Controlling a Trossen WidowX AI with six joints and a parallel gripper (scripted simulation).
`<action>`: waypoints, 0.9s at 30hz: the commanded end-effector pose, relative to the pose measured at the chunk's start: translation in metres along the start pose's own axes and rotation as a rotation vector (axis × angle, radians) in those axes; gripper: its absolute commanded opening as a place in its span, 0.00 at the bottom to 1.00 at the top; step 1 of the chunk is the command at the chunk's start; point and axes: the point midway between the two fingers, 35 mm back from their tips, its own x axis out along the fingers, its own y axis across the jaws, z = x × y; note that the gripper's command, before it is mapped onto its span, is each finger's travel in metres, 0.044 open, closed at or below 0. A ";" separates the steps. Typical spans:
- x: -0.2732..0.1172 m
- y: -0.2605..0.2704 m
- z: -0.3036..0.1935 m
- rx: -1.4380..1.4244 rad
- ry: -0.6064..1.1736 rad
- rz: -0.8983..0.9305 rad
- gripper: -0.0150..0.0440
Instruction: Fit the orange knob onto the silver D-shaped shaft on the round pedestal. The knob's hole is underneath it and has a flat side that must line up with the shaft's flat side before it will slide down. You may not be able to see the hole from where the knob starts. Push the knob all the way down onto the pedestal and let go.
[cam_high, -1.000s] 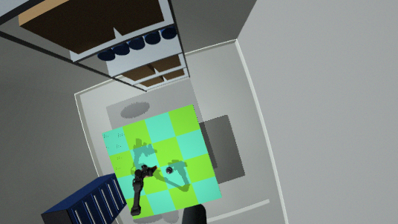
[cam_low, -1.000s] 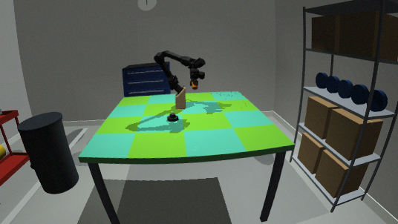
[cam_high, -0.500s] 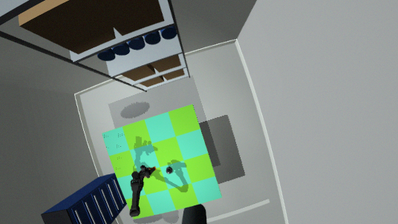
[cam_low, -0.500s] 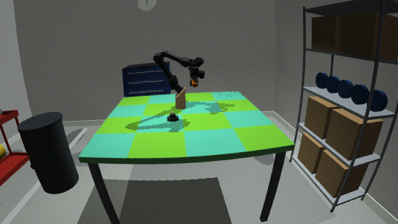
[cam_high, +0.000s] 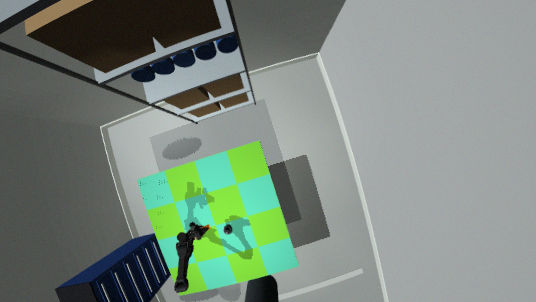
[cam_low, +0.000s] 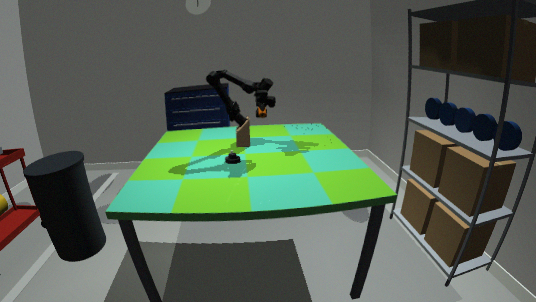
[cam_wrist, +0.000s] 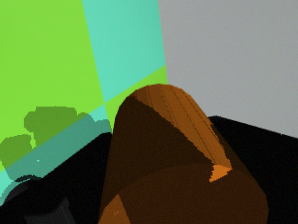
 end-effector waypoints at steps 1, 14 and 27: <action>0.000 -0.001 0.000 0.007 0.000 0.000 0.25; 0.000 -0.001 0.000 0.007 0.000 0.000 0.25; 0.002 0.003 0.000 0.006 0.002 0.001 0.25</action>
